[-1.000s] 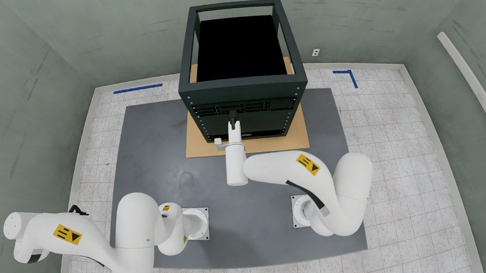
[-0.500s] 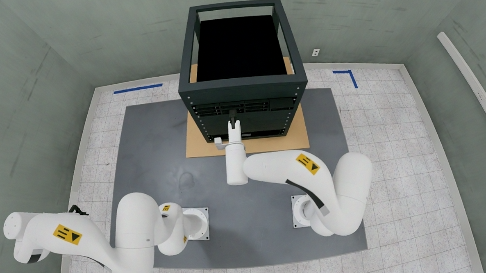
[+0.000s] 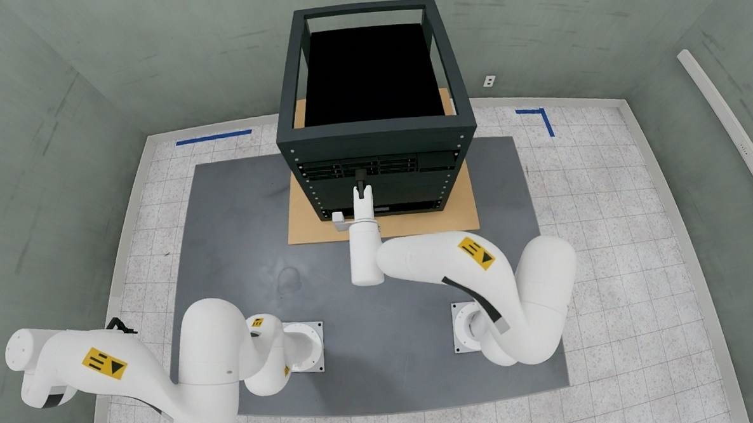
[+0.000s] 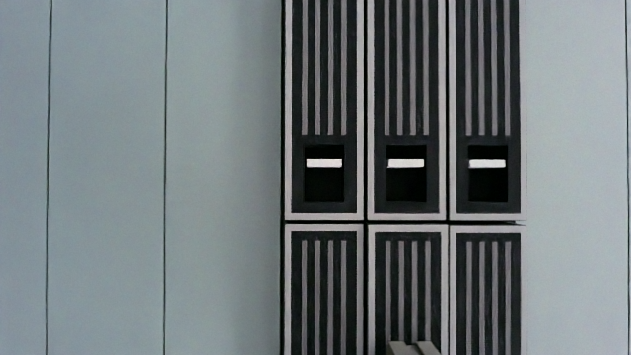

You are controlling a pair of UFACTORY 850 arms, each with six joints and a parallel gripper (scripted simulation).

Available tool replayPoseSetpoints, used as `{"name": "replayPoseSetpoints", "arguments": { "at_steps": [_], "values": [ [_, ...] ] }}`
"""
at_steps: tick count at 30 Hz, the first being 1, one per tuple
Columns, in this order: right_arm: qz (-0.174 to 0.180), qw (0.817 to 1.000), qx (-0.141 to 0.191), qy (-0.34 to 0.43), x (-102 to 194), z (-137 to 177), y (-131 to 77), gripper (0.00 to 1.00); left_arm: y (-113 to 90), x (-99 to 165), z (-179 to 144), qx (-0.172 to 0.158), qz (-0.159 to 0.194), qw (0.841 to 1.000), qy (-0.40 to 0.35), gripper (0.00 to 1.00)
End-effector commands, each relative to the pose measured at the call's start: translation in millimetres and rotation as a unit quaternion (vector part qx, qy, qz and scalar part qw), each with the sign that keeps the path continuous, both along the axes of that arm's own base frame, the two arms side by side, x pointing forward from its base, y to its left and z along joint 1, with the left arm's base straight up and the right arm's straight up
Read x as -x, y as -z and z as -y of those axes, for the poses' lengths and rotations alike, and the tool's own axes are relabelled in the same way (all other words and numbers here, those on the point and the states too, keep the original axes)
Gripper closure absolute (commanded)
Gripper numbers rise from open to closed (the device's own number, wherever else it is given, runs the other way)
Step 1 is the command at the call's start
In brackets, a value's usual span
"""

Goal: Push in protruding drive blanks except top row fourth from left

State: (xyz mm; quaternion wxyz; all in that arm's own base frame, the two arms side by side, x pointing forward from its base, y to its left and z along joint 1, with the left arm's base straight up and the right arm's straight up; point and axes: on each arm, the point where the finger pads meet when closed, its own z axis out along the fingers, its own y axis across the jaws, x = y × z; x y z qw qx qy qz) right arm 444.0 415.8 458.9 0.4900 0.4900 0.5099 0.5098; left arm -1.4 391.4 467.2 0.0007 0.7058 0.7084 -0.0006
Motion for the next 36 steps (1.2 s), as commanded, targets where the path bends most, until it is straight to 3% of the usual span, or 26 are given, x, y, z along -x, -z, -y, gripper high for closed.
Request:
{"name": "replayPoseSetpoints", "arguments": {
  "at_steps": [1,26,36],
  "values": [
    [0.001,1.000,-0.001,0.000,-0.3,-0.3,-1.4,1.00,-0.8,0.0,-0.4,-0.001,0.000,1.000,0.000,0.00],
    [0.001,1.000,-0.001,0.000,-1.7,-0.4,-1.4,1.00,-0.8,0.0,-0.4,-0.001,0.000,1.000,0.000,0.00],
    [0.001,1.000,-0.001,0.000,25.9,0.7,-1.3,1.00,-0.8,0.0,-0.4,-0.001,0.000,1.000,0.000,0.00]
  ]
}}
